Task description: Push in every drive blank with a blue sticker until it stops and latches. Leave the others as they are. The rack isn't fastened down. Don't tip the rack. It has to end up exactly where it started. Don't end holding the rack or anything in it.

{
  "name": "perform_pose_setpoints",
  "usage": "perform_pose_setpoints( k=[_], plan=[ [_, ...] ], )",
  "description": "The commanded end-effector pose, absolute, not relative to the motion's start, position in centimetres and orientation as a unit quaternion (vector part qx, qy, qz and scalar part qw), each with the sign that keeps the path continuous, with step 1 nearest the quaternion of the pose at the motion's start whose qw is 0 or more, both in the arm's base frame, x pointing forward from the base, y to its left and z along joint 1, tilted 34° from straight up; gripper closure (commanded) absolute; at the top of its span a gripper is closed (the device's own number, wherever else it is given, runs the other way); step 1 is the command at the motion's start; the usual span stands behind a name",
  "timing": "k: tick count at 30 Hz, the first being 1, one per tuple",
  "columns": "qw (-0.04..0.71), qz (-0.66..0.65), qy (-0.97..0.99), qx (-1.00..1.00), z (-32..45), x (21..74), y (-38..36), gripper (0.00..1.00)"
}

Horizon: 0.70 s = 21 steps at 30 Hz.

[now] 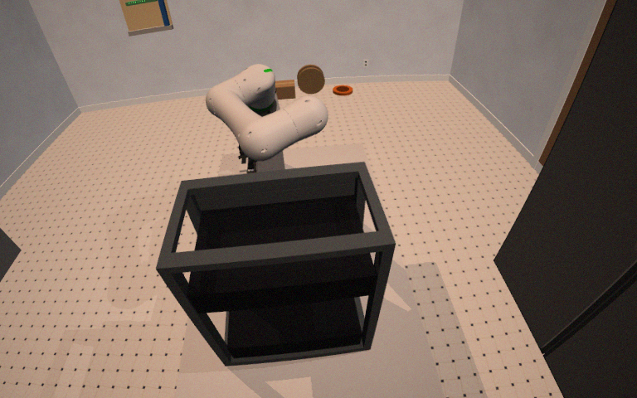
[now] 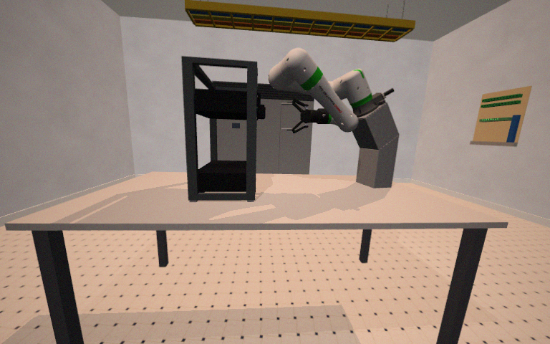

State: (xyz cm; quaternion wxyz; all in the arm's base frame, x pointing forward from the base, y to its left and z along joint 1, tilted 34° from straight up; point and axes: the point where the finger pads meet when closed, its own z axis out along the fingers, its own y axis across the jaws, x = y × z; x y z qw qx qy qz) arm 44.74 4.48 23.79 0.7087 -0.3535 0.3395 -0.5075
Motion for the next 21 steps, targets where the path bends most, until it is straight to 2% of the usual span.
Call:
perform_pose_setpoints(
  k=[1, 21],
  plan=[
    [0.707, -0.518, 0.332, -0.349, 24.42, 44.05, 3.90, 0.00],
    [0.705, -0.530, 0.322, -0.343, 25.23, 43.17, 3.28, 0.00]
  ],
)
